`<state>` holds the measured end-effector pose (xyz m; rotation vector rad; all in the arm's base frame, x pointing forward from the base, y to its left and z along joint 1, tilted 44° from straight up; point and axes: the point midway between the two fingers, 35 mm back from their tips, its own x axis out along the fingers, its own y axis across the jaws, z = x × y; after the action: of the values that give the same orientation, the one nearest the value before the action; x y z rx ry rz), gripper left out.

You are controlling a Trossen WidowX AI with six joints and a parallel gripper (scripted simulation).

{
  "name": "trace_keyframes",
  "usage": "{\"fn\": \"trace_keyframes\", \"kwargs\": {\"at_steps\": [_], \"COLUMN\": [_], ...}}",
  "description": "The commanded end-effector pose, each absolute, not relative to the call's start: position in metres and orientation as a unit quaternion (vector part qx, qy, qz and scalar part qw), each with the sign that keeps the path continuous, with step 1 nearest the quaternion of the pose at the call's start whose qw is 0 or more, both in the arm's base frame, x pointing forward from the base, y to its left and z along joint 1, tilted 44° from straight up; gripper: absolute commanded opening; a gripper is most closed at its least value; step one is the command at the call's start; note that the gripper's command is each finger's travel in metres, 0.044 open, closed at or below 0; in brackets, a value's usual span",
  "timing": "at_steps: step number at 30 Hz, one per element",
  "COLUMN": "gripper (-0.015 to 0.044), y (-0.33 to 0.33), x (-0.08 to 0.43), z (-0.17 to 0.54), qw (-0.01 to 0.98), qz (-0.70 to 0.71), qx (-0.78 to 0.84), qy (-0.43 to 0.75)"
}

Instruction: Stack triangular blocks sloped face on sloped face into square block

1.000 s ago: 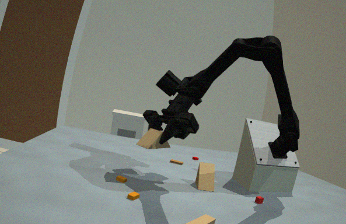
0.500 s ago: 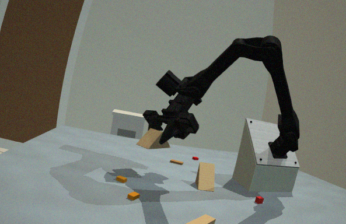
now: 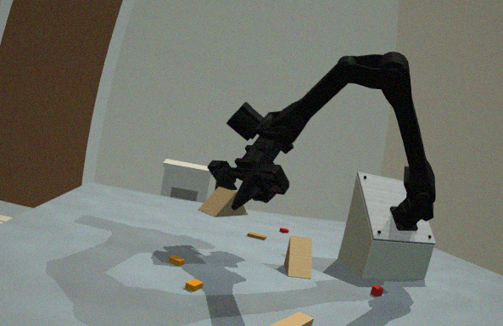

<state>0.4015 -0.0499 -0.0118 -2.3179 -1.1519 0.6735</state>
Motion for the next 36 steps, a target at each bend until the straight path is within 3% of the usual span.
{"fn": "trace_keyframes", "kwargs": {"at_steps": [1,36], "gripper": [0.0,0.0], "y": [-0.0525,-0.0504], "x": [0.4026,0.4075], "z": [-0.0092,-0.0143], "qw": [0.229,0.205], "qz": [0.239,0.255], "qx": [-0.845,-0.847], "qy": [-0.42,-0.419]}}
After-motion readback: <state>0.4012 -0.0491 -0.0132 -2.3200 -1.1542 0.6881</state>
